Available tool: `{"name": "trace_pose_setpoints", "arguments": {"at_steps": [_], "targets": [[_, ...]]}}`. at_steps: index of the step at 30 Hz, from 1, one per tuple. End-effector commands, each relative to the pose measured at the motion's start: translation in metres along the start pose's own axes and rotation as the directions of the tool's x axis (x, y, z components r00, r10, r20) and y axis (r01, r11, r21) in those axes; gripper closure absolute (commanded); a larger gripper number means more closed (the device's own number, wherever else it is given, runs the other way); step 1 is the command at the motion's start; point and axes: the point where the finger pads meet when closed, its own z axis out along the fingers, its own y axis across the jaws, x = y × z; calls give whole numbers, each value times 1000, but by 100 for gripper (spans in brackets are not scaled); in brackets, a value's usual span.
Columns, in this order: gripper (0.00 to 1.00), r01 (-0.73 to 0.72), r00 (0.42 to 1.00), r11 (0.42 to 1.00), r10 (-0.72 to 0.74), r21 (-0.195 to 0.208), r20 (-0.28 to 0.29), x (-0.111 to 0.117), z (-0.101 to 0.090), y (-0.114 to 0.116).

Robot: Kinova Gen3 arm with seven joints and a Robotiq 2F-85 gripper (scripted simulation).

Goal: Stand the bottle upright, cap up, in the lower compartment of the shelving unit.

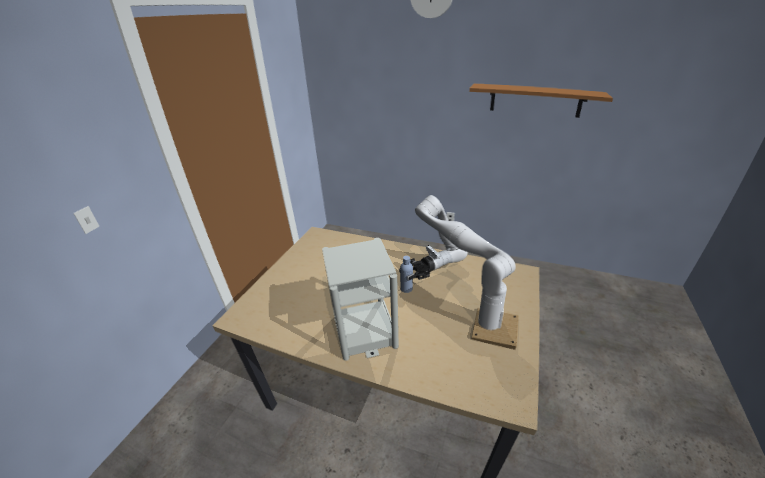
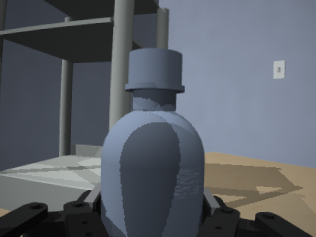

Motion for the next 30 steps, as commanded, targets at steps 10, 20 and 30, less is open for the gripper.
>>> {"name": "trace_pose_setpoints", "arguments": {"at_steps": [10, 20, 30], "targets": [[100, 14, 1000, 1000, -14, -3, 4, -3, 0, 2], [100, 14, 1000, 1000, -14, -3, 4, 2, 0, 1], [100, 8, 1000, 1000, -8, -3, 3, 21, 1, -1]]}}
